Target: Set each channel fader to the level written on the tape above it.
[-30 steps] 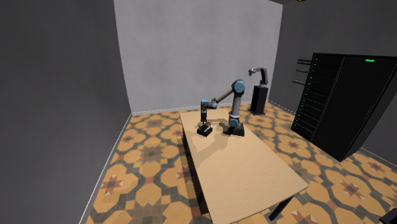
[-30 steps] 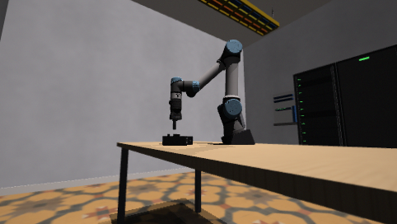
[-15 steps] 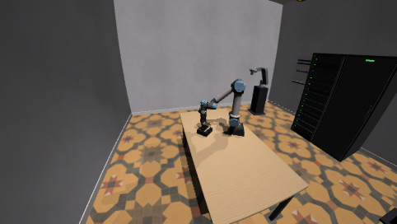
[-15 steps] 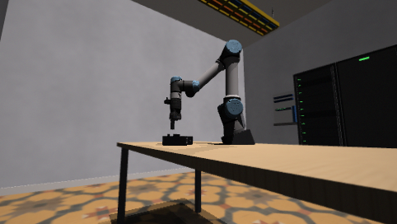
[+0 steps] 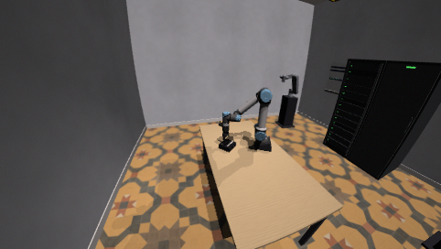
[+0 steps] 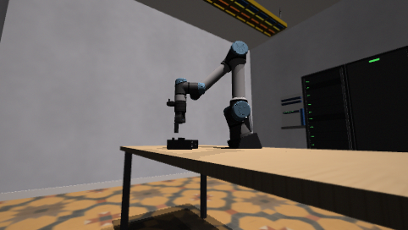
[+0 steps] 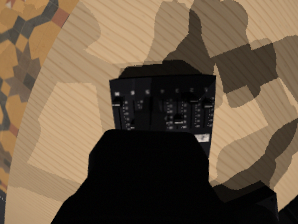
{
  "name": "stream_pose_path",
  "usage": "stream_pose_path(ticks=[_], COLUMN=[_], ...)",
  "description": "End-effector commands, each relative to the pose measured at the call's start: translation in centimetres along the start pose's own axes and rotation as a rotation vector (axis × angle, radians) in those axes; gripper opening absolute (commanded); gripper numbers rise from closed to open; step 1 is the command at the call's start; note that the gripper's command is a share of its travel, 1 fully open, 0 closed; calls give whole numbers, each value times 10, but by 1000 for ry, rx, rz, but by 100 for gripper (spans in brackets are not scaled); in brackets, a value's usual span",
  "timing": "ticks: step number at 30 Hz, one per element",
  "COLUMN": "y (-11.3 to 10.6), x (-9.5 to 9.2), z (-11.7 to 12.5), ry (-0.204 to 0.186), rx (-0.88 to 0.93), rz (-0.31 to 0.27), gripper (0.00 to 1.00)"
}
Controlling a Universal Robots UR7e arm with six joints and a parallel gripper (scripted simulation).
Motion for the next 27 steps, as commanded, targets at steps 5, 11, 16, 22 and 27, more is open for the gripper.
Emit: stream_pose_path(ticks=[5, 11, 16, 22, 27], y=[0, 0, 0, 0, 0], x=[0, 0, 0, 0, 0], z=[-4, -5, -5, -5, -5], ry=[2, 2, 2, 2, 2], rx=[-78, -91, -95, -95, -95], rz=[1, 1, 1, 1, 1], gripper=[0, 0, 0, 0, 0])
Point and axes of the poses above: the point where the finger pads meet when closed, its own x axis out along the fingers, its own z axis across the jaws, y = z × x, the point moved 1 cm from there along -x, back along the fingers, and after that the axes turned 4 degrees about -x, right-handed, at the moved point
